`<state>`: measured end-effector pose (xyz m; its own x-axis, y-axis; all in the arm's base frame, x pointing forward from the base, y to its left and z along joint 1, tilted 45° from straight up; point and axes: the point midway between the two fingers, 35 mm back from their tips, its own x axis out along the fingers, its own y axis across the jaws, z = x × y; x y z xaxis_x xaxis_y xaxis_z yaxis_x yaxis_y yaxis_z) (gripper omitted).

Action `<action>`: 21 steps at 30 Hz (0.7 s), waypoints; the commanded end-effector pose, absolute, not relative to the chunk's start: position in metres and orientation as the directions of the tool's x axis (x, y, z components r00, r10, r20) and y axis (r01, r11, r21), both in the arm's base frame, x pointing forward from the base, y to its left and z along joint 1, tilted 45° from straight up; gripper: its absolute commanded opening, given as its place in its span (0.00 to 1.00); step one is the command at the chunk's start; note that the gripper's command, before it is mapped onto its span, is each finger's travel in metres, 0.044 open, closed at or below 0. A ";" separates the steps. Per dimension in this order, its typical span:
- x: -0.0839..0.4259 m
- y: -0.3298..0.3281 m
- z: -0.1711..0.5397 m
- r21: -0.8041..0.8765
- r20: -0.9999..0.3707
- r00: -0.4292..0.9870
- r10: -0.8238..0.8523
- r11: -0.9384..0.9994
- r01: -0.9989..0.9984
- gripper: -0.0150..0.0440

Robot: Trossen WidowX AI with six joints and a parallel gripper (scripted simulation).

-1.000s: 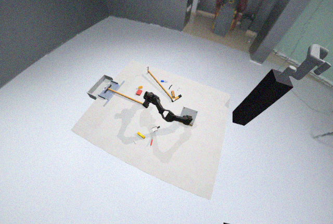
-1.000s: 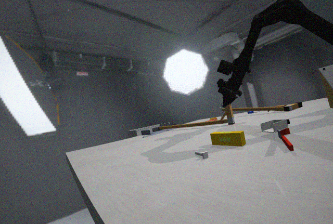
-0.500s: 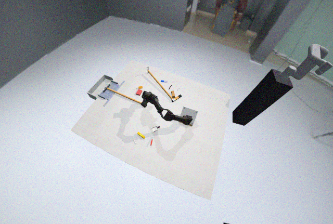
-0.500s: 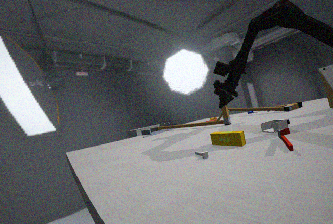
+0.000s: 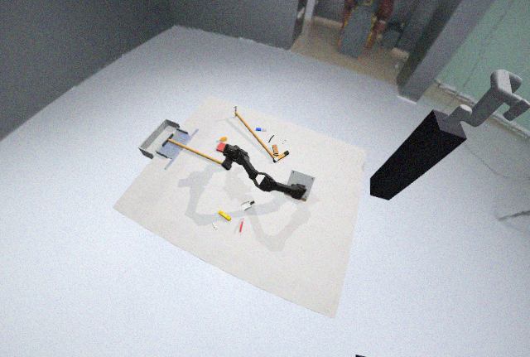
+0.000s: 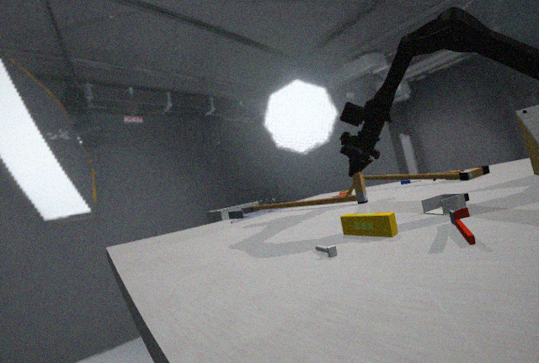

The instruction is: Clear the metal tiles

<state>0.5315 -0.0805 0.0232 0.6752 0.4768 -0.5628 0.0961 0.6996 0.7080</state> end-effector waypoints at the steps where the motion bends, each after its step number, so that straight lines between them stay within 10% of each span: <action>1: 0.540 -0.083 0.026 0.707 -0.560 0.683 0.468 0.701 0.100 0.25; 21: 0.539 -0.081 0.024 0.708 -0.561 0.680 0.473 0.700 0.097 0.25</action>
